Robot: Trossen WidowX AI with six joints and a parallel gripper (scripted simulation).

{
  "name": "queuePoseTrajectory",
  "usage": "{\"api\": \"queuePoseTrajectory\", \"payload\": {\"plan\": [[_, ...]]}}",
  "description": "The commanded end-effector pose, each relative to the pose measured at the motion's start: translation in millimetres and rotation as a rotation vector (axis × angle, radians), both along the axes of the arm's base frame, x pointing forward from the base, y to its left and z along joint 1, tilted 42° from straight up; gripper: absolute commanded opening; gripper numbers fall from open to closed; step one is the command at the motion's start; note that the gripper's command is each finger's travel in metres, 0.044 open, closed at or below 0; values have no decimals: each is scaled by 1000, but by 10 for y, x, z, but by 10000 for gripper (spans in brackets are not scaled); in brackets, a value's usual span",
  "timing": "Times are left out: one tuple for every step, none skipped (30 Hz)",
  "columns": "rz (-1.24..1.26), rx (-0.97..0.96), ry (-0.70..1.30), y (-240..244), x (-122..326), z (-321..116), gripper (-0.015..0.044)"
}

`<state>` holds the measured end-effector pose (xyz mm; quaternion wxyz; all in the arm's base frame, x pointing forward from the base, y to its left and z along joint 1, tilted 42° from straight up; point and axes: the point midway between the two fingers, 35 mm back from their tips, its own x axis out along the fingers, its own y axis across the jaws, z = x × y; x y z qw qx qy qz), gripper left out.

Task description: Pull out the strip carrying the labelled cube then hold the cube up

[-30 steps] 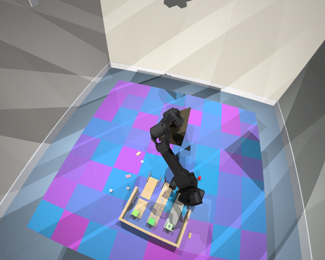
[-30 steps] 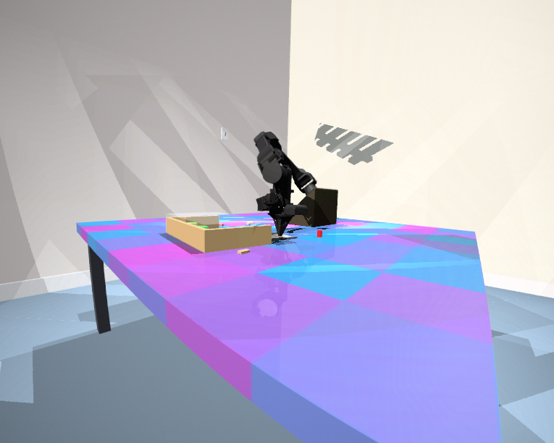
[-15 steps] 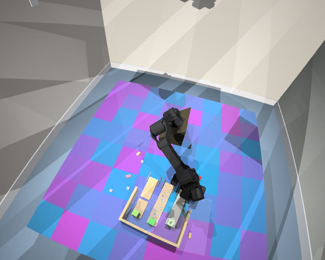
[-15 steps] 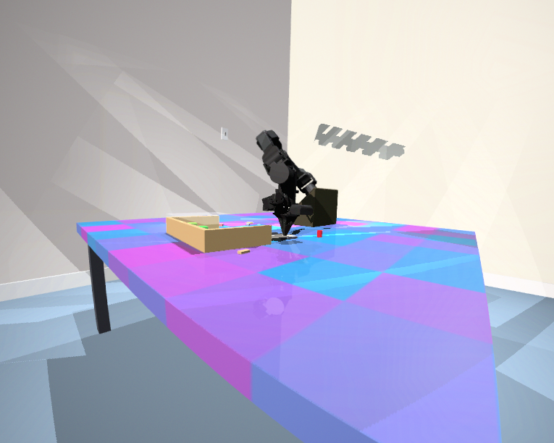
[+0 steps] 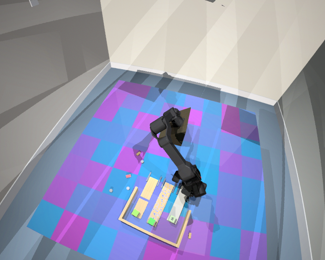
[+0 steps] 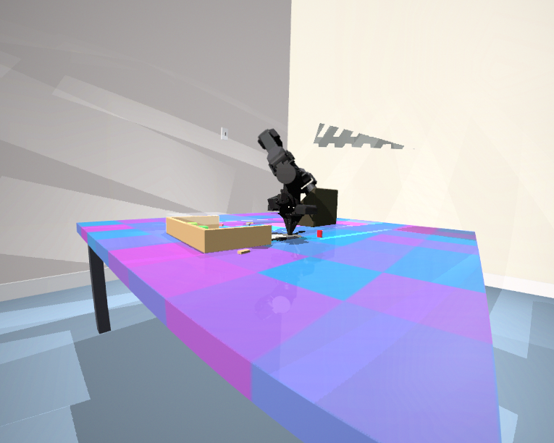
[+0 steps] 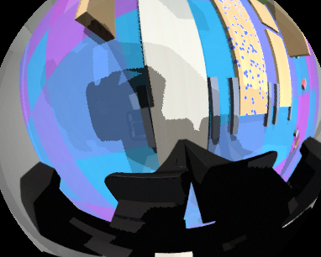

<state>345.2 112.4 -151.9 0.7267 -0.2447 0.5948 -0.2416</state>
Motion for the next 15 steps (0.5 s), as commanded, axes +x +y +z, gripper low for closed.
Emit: {"api": "queuePoseTrajectory", "payload": {"plan": [[-10, -4, 28, -63, -147, -67, 0], [-10, -4, 28, -65, -161, -69, 0], [-10, -4, 28, -66, -175, -71, 0], [-10, -4, 28, -68, -189, -73, 0], [-10, -4, 28, -69, -203, -75, 0], [-10, -4, 28, -70, -217, -77, 0], [-10, -4, 28, -72, -230, -78, 0], [-10, -4, 28, -73, -244, -80, 0], [-10, -4, 28, -74, -258, -82, 0], [-10, -4, 28, -75, -271, -84, 0], [-10, -4, 28, -77, -285, -85, 0], [-10, -4, 28, -78, -298, -87, 0], [-10, -4, 28, -79, -311, -89, 0], [-10, -4, 28, -80, -325, -90, 0], [-10, -4, 29, -81, -338, -92, 0]]}}
